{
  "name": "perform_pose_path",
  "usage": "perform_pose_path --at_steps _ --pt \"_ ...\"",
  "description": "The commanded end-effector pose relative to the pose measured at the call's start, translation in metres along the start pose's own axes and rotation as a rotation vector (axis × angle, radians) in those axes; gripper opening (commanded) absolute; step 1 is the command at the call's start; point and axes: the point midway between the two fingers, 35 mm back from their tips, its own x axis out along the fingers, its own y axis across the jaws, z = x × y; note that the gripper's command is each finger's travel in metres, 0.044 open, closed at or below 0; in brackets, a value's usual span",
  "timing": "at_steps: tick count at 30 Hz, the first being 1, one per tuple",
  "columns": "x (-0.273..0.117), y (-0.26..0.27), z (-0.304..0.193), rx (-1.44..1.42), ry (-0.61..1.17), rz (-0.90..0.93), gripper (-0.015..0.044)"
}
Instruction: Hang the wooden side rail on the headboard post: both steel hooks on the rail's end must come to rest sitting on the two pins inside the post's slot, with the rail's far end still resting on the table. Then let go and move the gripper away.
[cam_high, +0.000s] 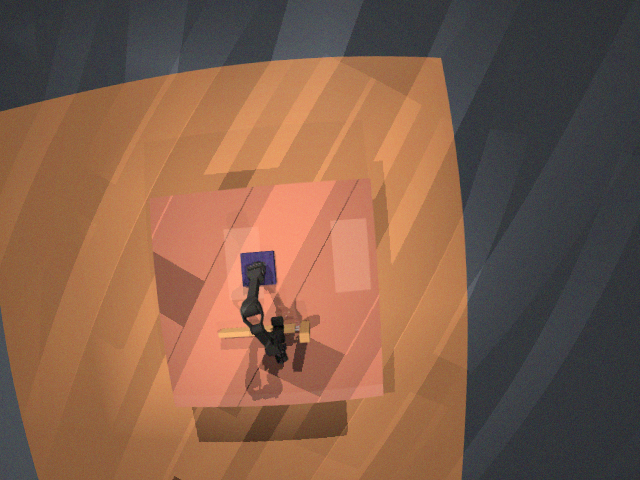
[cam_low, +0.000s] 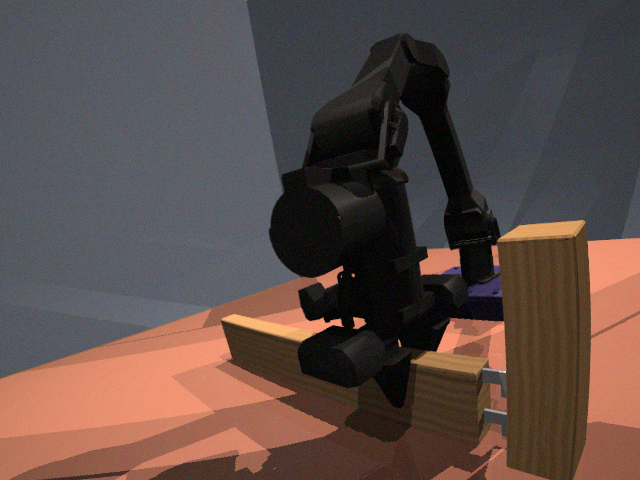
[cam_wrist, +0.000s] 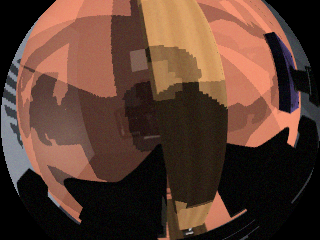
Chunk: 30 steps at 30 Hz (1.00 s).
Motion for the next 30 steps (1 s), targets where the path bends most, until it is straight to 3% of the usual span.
perform_pose_path --at_steps 1,30 --pt "-0.0048 0.0023 0.0 0.008 0.0 0.01 0.0" --pt "-0.0096 0.0022 0.0 0.008 0.0 0.01 0.0"
